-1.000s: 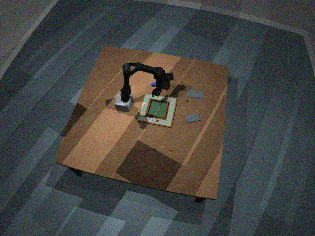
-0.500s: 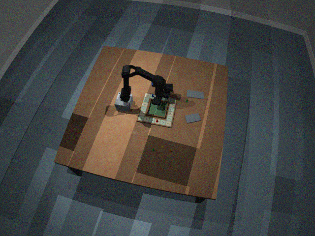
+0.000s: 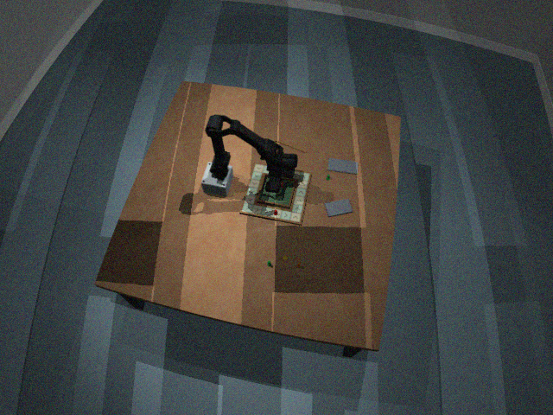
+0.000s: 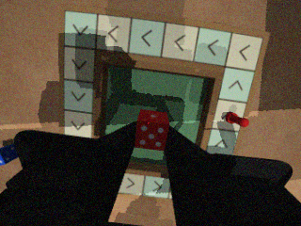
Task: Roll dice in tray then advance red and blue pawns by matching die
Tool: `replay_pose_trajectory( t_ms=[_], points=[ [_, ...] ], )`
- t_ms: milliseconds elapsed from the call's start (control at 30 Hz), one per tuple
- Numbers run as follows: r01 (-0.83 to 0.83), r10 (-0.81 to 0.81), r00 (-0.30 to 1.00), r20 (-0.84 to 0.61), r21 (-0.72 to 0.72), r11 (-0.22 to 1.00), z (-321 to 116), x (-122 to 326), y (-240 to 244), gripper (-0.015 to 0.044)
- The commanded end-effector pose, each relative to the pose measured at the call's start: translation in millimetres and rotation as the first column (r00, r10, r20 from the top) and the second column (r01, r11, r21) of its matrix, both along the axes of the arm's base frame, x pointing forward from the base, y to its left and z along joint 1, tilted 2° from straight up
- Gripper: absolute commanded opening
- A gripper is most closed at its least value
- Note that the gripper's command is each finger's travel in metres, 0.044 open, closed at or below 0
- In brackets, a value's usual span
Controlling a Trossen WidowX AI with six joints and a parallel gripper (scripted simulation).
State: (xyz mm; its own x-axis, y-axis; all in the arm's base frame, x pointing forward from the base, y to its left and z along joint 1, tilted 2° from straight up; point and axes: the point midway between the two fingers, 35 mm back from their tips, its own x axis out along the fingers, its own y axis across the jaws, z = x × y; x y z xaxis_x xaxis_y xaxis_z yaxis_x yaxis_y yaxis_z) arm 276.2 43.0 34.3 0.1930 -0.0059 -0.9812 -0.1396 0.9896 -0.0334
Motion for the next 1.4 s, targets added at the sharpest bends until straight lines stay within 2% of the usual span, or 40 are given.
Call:
replay_pose_trajectory(
  t_ms=[0,267,567,1033,1367],
  points=[
    [-0.009,0.008,0.993,0.114,0.009,1.000,-2,1,0,0.0000],
    [-0.026,0.007,0.928,0.374,0.047,0.999,-8,7,1,0.0000],
    [-0.051,-0.008,0.789,0.615,0.078,0.996,-10,6,2,0.0000],
    [-0.052,-0.008,0.786,0.618,0.079,0.996,24,-30,-6,0.0000],
    [-0.049,-0.012,0.786,0.618,0.081,0.996,24,-29,-6,0.0000]
  ],
)
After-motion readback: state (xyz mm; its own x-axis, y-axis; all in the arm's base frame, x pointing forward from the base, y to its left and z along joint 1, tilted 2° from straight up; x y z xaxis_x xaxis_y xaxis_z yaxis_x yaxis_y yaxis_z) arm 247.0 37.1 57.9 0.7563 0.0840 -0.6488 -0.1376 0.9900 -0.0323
